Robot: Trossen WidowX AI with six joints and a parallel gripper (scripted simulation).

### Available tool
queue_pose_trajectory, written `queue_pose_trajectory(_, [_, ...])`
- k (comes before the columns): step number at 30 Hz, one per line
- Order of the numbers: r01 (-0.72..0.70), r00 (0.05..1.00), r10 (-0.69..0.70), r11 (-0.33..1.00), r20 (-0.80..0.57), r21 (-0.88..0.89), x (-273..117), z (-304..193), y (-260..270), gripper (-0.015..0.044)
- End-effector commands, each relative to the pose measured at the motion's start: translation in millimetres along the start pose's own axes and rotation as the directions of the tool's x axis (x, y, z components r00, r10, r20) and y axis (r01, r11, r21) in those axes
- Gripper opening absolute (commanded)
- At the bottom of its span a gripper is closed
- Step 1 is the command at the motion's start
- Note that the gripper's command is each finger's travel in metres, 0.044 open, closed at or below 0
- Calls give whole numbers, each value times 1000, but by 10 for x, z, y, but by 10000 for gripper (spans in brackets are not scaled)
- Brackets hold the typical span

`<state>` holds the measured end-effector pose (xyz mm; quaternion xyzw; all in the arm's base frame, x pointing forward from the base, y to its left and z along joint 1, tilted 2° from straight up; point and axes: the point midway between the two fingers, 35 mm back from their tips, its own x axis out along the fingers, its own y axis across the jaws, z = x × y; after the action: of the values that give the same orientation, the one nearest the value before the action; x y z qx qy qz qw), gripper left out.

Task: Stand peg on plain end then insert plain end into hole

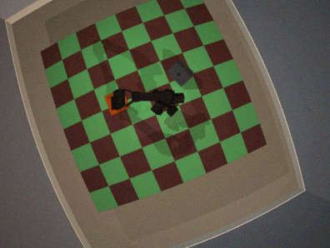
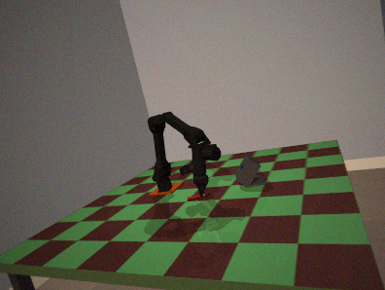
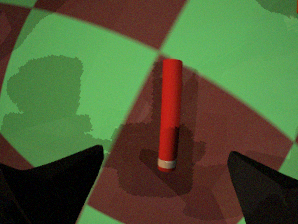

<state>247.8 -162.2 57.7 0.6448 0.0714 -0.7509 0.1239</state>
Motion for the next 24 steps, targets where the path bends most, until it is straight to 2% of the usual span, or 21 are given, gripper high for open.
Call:
queue_pose_trajectory(1, [2,1000,-2,1000,8,-2,97,1,-8,440])
queue_pose_trajectory(6, [2,1000,-2,1000,9,-2,152,-3,-13,440])
queue_pose_trajectory(18, [2,1000,-2,1000,9,-2,152,-3,-13,125])
queue_pose_trajectory(19, [2,1000,-2,1000,9,-2,152,-3,-13,110])
queue_pose_trajectory(24, [2,1000,-2,1000,9,-2,152,-3,-13,110])
